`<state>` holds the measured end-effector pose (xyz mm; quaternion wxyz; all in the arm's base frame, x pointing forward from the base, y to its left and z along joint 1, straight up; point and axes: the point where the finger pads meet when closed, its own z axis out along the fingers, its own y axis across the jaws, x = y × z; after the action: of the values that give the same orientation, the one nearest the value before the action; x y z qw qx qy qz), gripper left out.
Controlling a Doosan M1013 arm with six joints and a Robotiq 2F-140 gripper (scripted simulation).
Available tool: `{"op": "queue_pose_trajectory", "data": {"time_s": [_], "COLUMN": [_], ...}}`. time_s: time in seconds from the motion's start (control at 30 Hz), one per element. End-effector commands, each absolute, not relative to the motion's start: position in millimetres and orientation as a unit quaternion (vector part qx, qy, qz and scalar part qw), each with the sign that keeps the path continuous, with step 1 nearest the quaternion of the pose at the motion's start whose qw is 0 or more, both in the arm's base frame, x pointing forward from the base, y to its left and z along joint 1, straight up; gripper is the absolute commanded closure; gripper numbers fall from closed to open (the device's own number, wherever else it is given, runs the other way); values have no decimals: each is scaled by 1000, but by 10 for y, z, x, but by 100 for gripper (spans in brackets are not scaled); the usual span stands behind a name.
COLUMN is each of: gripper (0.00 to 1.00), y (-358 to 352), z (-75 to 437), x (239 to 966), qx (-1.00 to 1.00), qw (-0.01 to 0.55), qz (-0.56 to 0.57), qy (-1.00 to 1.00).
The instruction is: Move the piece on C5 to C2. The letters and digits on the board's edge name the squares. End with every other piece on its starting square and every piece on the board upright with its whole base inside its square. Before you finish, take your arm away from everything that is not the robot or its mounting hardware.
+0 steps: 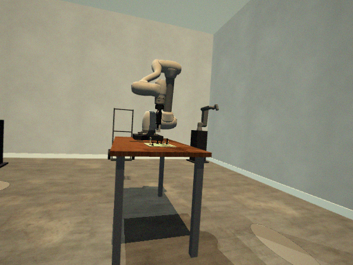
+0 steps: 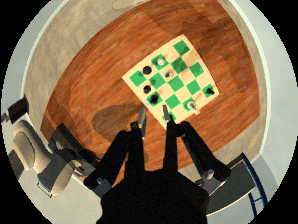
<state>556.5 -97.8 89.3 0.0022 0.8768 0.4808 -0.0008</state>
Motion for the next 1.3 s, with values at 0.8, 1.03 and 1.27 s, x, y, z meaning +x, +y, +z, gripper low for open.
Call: {"op": "queue_pose_trajectory", "data": {"time_s": [0.8,1.03,1.27], "gripper": [77,77,77], "y": [-982,-983,-984], "z": [616,524,451], "x": [5565,5565,5565], "qx": [877,877,877], "qw": [2,2,2], "qz": [-1,-1,-1], "qy": [481,481,481]}}
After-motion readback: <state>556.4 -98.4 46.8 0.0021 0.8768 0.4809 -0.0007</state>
